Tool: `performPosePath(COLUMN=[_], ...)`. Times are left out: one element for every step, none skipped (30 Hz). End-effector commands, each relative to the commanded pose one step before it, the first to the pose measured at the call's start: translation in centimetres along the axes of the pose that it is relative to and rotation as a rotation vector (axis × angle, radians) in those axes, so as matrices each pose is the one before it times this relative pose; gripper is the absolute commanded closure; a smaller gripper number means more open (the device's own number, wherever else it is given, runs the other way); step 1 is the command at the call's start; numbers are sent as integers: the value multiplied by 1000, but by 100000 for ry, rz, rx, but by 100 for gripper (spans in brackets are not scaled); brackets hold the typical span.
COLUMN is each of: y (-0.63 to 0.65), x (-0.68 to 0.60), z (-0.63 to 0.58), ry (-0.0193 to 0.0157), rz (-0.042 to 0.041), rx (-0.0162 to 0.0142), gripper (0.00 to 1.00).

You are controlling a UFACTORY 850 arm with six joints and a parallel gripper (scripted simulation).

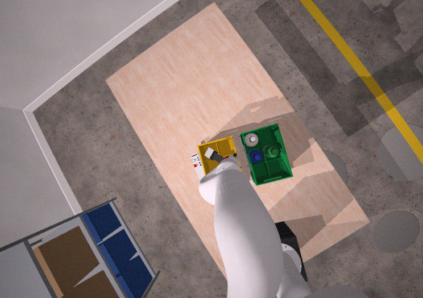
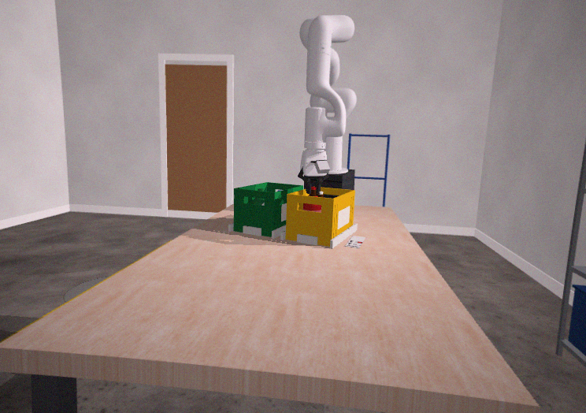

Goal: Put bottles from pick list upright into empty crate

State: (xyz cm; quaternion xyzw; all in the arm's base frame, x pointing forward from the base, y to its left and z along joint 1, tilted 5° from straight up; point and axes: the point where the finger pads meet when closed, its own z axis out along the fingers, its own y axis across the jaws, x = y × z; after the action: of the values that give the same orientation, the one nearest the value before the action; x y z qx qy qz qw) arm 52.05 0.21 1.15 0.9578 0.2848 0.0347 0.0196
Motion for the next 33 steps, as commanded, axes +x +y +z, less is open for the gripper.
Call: performPosePath(y=[52, -3, 0, 0, 0, 0, 0, 0, 0, 0, 0, 0, 0, 3, -3, 0, 0, 0, 0, 0, 0, 0, 0, 0, 0, 0, 0, 0, 0, 0, -1, 0, 0], x=[81, 0, 0, 0, 0, 0, 0, 0, 0, 0, 0, 0, 0, 0, 0, 0, 0, 0, 0, 0, 0, 0, 0, 0, 0, 0, 0, 0, 0, 0, 0, 0, 0], z=[137, 57, 50, 50, 50, 50, 50, 50, 50, 50, 50, 0, 0, 45, 55, 50, 50, 50, 50, 50, 50, 50, 50, 50, 50, 50, 50, 50, 0, 0, 51, 50, 50], ry=[157, -4, 0, 0, 0, 0, 0, 0, 0, 0, 0, 0, 0, 4, -4, 0, 0, 0, 0, 0, 0, 0, 0, 0, 0, 0, 0, 0, 0, 0, -1, 0, 0], rz=[1, 1, 0, 0, 0, 0, 0, 0, 0, 0, 0, 0, 0, -1, 1, 0, 0, 0, 0, 0, 0, 0, 0, 0, 0, 0, 0, 0, 0, 0, 0, 0, 0], rx=[-100, -12, 1, 0, 0, 0, 0, 0, 0, 0, 0, 0, 0, 11, -12, 1, 1, 0, 0, 0, 0, 0, 0, 0, 0, 0, 0, 0, 0, 0, -2, 1, 1], gripper=[100, 100, 100, 100, 100, 100, 100, 100, 100, 100, 100, 100, 100, 100, 100, 100, 100, 100, 100, 100, 100, 100, 100, 100, 100, 100, 100, 100, 100, 100, 100, 100, 100])
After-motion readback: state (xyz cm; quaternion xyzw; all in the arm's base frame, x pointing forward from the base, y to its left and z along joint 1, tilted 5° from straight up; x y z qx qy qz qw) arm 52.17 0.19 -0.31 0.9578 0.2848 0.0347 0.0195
